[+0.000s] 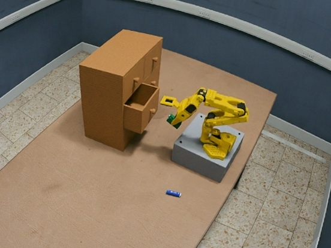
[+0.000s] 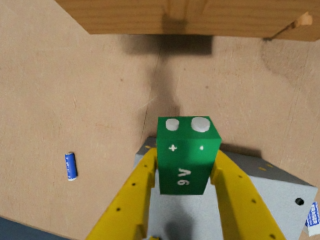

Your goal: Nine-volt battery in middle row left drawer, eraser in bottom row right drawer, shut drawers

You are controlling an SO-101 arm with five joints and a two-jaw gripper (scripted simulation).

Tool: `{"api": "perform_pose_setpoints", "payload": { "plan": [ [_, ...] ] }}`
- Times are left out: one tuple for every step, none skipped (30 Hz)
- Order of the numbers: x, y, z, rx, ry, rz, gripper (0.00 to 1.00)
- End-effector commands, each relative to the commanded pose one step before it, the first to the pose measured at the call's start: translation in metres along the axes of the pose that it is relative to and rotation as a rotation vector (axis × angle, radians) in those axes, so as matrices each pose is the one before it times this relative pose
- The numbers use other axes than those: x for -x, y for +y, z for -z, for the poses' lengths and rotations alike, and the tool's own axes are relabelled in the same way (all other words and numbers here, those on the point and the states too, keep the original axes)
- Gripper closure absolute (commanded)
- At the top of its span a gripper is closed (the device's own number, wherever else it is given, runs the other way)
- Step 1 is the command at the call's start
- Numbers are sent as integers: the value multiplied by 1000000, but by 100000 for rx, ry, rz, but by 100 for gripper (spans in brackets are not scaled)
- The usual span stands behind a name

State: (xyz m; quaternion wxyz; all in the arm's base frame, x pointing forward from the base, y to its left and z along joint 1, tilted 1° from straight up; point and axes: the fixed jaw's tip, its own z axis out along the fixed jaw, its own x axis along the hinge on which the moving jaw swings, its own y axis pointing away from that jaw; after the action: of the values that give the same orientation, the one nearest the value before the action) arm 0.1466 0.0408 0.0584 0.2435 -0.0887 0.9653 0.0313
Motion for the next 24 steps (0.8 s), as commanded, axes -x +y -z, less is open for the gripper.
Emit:
{"api": "perform_pose_setpoints", "payload": {
  "plan": [
    [3227, -3, 13928, 325, -8891, 633, 100],
    [0, 0, 0, 0, 0, 0, 100],
    [0, 0, 0, 0, 0, 0, 100],
    [560, 27, 1511, 36, -1072, 23, 100],
    [-1, 0, 0, 0, 1, 0, 100],
    [1, 0, 0, 0, -1, 0, 100],
    [-1, 0, 0, 0, 1, 0, 100],
    [1, 0, 0, 0, -1, 0, 100],
    [-1, 0, 0, 0, 1, 0, 100],
    [1, 0, 0, 0, -1, 0, 100],
    [-1, 0, 0, 0, 1, 0, 100],
    [1, 0, 0, 0, -1, 0, 100],
    [-1, 0, 0, 0, 1, 0, 100],
    [1, 0, 0, 0, -1, 0, 100],
    [-1, 0, 0, 0, 1, 0, 100],
    [1, 0, 0, 0, -1, 0, 100],
    [-1, 0, 0, 0, 1, 0, 100],
    [1, 0, 0, 0, -1, 0, 100],
    [0, 0, 0, 0, 0, 0, 100],
    [0, 0, 0, 0, 0, 0, 100],
    [3136, 118, 3069, 85, -2544, 84, 100],
    [3098, 115, 3087, 84, -2545, 83, 100],
    [3056, 112, 3102, 82, -2544, 83, 100],
    [3018, 109, 3119, 81, -2545, 83, 100]
  ]
}}
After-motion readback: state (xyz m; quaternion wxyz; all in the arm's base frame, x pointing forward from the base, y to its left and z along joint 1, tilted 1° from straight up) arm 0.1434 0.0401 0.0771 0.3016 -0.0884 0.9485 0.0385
